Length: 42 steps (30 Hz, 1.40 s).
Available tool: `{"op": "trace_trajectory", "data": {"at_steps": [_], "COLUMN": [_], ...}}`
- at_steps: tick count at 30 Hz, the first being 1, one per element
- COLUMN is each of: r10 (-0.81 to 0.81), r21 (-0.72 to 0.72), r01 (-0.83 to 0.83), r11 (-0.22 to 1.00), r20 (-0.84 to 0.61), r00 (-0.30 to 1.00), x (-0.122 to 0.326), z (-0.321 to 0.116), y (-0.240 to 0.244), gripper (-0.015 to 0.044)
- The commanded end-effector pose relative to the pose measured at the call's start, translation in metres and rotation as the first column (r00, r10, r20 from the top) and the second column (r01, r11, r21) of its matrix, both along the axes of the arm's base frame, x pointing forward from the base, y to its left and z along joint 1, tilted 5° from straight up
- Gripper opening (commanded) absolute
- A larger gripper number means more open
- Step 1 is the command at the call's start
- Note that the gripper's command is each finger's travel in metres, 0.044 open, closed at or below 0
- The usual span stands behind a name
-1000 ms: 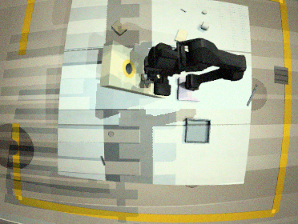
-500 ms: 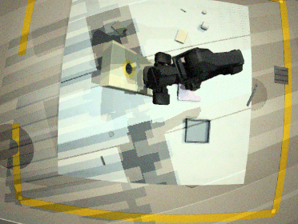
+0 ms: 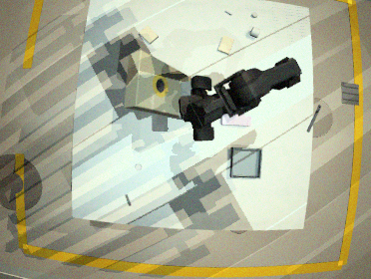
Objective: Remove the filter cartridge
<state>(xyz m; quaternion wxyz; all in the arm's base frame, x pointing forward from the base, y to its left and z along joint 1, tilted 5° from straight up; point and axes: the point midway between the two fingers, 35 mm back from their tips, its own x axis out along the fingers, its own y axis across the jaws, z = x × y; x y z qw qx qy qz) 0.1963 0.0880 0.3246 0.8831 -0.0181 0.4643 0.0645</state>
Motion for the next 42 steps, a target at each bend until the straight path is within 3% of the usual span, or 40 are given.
{"op": "trace_trajectory", "data": {"at_steps": [1,18,42], "r10": [0.097,0.493,0.865], "r21": [-0.009,-0.04,-0.082], "r01": [-0.097,-0.492,-0.861], "r11": [0.995,0.869,0.502], "r20": [-0.002,0.004,0.015], "r00": [0.995,0.87,0.502], "x": [-0.004,-0.038,-0.114], "z": [-0.005,-0.022,-0.044], "y": [0.016,0.083,0.147], "gripper": [0.0,0.0,0.0]}}
